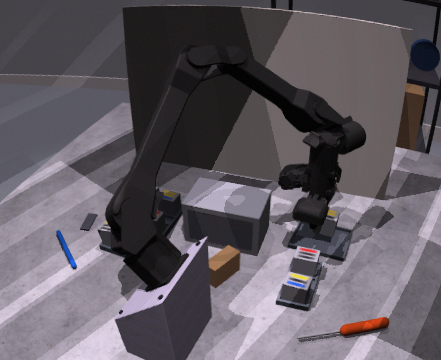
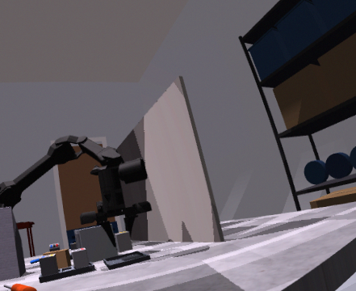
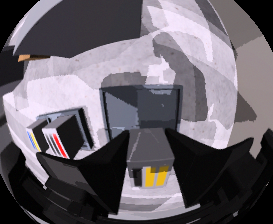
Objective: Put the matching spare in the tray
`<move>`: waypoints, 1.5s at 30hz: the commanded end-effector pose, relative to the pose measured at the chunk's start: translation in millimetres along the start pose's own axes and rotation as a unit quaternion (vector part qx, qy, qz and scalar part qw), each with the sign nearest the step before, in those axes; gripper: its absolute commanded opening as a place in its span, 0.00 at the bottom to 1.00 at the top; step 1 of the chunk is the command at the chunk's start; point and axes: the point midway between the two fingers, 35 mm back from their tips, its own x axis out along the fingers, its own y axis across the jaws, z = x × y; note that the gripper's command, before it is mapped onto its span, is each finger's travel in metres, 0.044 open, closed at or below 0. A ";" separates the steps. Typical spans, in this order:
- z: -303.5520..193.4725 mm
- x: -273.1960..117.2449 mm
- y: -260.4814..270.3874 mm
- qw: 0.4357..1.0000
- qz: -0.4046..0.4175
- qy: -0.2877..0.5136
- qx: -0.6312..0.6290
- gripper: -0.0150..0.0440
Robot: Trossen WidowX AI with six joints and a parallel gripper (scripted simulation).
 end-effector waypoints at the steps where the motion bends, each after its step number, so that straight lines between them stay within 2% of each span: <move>1: 1.3 6.4 1.3 1.000 0.000 -0.002 0.003 0.25; 12: 2.6 18.0 3.7 1.000 0.001 -0.004 0.002 0.25; 29: 1.6 14.4 2.8 1.000 0.001 -0.002 0.000 1.00; 31: 0.8 3.2 1.3 1.000 0.001 -0.001 0.000 1.00; 37: 0.6 -90.1 3.0 1.000 0.001 -0.001 0.003 1.00; 45: -1.0 -93.3 -0.9 1.000 -0.011 0.003 0.004 1.00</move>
